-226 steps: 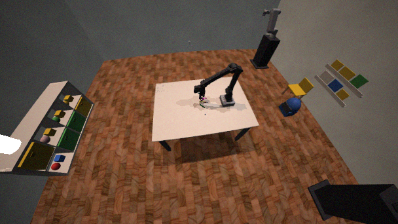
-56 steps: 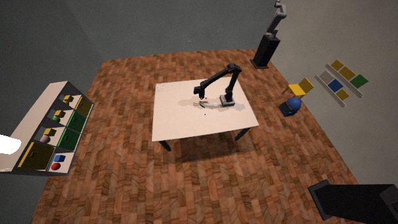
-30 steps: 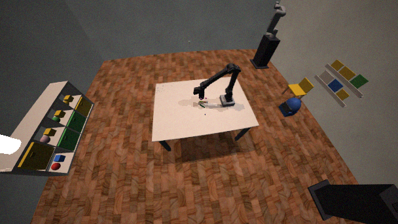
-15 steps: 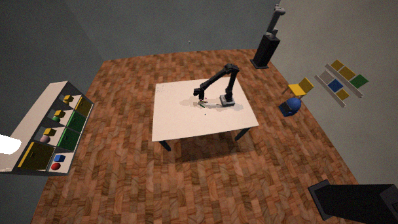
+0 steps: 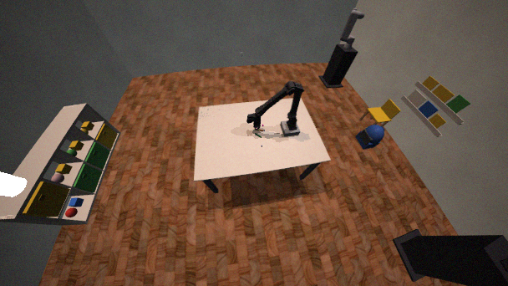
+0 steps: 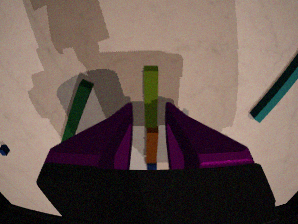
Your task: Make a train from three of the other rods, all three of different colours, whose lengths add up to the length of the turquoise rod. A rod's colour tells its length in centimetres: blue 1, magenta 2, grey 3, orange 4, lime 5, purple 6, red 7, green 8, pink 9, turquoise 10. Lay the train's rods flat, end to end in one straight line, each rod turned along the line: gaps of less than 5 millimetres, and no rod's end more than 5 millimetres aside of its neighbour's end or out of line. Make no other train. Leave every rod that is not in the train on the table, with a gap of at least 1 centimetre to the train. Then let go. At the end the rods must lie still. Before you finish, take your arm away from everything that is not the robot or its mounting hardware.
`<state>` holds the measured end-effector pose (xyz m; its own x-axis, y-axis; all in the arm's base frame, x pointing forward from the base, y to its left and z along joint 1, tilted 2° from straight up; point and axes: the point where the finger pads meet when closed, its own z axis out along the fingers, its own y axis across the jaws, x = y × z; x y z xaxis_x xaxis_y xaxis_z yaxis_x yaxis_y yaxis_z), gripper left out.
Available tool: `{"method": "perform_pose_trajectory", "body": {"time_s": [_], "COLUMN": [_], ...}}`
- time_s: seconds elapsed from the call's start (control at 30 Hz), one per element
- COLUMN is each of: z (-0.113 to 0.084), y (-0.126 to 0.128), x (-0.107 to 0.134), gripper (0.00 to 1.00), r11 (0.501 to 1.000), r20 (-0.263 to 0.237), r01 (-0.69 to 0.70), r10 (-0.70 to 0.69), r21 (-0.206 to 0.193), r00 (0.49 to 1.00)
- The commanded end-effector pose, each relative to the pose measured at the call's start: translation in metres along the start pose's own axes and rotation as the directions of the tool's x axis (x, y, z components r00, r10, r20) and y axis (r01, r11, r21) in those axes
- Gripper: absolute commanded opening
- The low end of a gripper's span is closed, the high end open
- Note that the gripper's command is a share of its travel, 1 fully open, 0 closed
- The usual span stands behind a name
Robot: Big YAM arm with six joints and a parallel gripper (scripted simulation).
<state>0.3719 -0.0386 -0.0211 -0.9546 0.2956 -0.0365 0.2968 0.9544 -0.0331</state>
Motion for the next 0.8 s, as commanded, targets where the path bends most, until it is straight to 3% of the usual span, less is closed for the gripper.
{"method": "perform_pose_trajectory", "body": {"time_s": [0.0, 0.77], "z": [0.0083, 0.0100], "y": [-0.0045, -0.0046], "x": [-0.0013, -0.0002], "gripper": [0.23, 0.23], "r11": [1.000, 1.000], "r20": [-0.005, -0.009], "r01": [-0.003, -0.002], "r10": [0.003, 0.002], "r21": [0.002, 0.003], "r00": [1.000, 1.000]}}
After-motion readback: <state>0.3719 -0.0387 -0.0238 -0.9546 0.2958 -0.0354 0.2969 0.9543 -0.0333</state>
